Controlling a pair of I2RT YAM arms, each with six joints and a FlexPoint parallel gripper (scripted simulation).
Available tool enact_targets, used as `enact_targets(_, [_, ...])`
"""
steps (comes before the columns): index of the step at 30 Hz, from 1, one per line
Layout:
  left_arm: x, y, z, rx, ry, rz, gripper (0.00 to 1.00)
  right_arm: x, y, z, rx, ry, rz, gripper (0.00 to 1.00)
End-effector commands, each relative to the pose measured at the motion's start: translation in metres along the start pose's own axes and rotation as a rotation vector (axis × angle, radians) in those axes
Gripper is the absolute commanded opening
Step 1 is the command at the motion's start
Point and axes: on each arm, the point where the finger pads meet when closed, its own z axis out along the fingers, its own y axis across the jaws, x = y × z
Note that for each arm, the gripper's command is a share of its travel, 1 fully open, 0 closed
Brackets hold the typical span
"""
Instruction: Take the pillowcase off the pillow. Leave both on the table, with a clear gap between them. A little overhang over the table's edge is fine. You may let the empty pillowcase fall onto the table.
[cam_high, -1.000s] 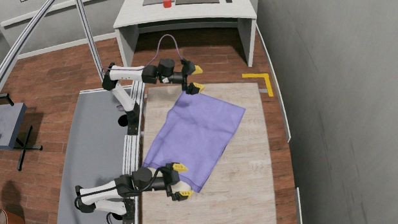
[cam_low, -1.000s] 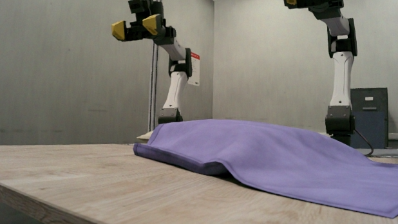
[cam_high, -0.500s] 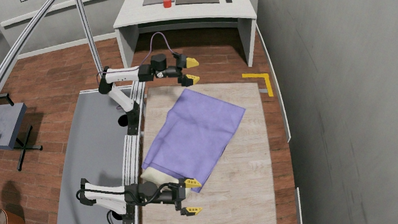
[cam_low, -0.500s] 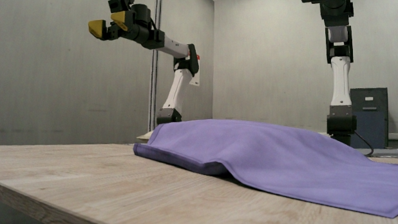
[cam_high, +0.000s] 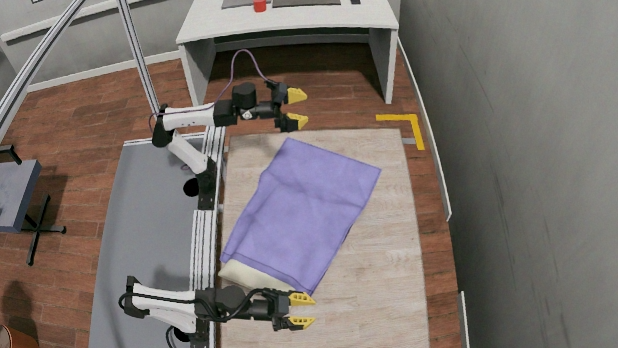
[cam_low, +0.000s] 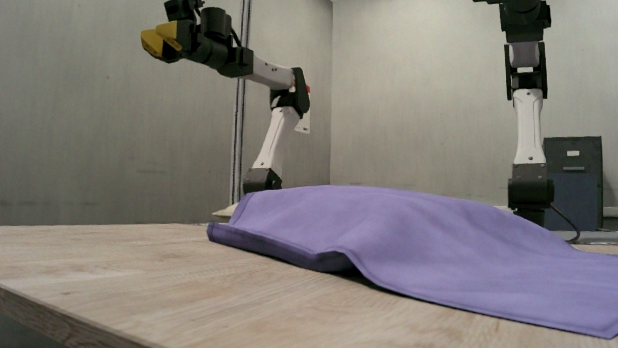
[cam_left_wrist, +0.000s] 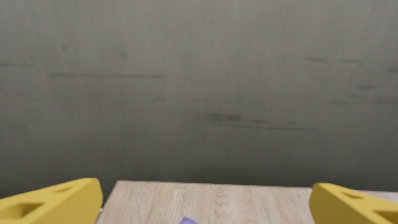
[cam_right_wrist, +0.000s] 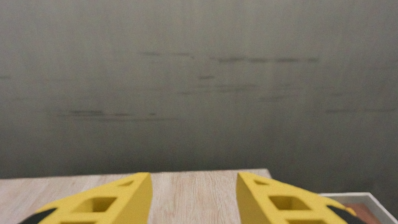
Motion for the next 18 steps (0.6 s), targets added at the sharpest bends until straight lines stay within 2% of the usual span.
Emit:
enact_targets(1, [-0.013, -0.004, 0.002, 0.016, -0.034, 0.014, 1.00, -0.015, 0.005, -0.005, -0.010, -0.032, -0.003, 0.45])
enact_targets(6, [-0.010, -0.005, 0.002, 0.020, -0.023, 0.015, 1.00, -0.023, 0.004, -0.008, -0.007, -0.049, -0.007, 0.45])
enact_targets(7, [-0.015, -0.005, -0.003, 0.020, -0.039, 0.015, 1.00, -0.001, 0.008, -0.008, -0.018, 0.003, 0.022, 0.45])
enact_targets(8, [-0.017, -0.005, -0.004, 0.020, -0.045, 0.015, 1.00, 0.011, 0.009, -0.009, -0.016, 0.034, 0.045, 0.45])
enact_targets(12, [-0.018, -0.005, -0.004, 0.019, -0.049, 0.014, 1.00, 0.028, 0.022, -0.024, -0.028, 0.110, 0.172, 0.45])
enact_targets(15, [-0.018, -0.005, -0.004, 0.019, -0.049, 0.014, 1.00, 0.025, 0.025, -0.028, -0.031, 0.115, 0.206, 0.45])
enact_targets(16, [-0.018, -0.005, -0.004, 0.019, -0.049, 0.014, 1.00, 0.039, 0.029, -0.032, -0.030, 0.154, 0.238, 0.45])
enact_targets(18, [-0.018, -0.005, -0.004, 0.019, -0.049, 0.014, 1.00, 0.046, 0.038, -0.041, -0.042, 0.184, 0.289, 0.45])
